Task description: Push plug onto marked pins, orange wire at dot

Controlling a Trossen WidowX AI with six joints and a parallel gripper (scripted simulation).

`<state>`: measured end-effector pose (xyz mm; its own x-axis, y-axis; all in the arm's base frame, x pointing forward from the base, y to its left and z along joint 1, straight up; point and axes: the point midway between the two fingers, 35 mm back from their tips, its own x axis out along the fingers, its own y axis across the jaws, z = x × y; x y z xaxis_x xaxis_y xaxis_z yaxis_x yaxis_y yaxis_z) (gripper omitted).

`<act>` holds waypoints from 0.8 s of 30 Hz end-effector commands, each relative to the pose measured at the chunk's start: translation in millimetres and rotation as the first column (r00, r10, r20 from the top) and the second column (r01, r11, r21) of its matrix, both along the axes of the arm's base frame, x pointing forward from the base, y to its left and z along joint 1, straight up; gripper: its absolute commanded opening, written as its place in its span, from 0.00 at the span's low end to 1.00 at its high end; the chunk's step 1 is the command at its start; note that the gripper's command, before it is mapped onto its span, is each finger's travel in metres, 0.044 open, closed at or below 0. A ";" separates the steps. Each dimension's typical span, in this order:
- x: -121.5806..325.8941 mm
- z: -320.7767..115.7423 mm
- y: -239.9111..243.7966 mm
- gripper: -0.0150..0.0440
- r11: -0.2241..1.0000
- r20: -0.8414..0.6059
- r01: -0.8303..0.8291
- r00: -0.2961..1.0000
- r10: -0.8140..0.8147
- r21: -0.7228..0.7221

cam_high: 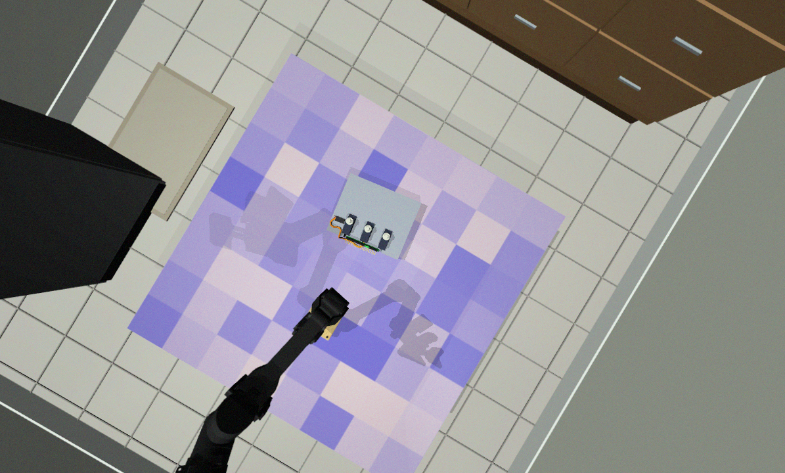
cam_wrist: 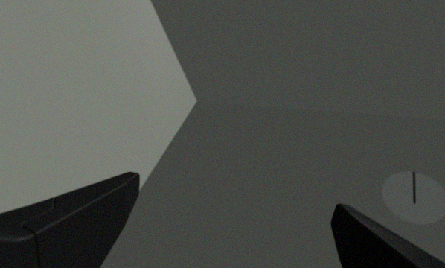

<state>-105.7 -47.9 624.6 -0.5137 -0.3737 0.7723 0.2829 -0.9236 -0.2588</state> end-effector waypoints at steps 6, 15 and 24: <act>-3.2 -0.4 4.0 0.67 1.000 0.003 0.026 1.000 -0.026 -0.008; -14.3 -4.1 18.1 0.45 0.993 0.023 0.113 0.993 -0.113 -0.028; -27.3 -10.5 40.5 0.45 0.968 0.051 0.245 0.969 -0.242 -0.049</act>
<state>-126.5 -17.8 618.1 -0.5959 -0.2352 0.7679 0.1106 -0.9711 -0.2116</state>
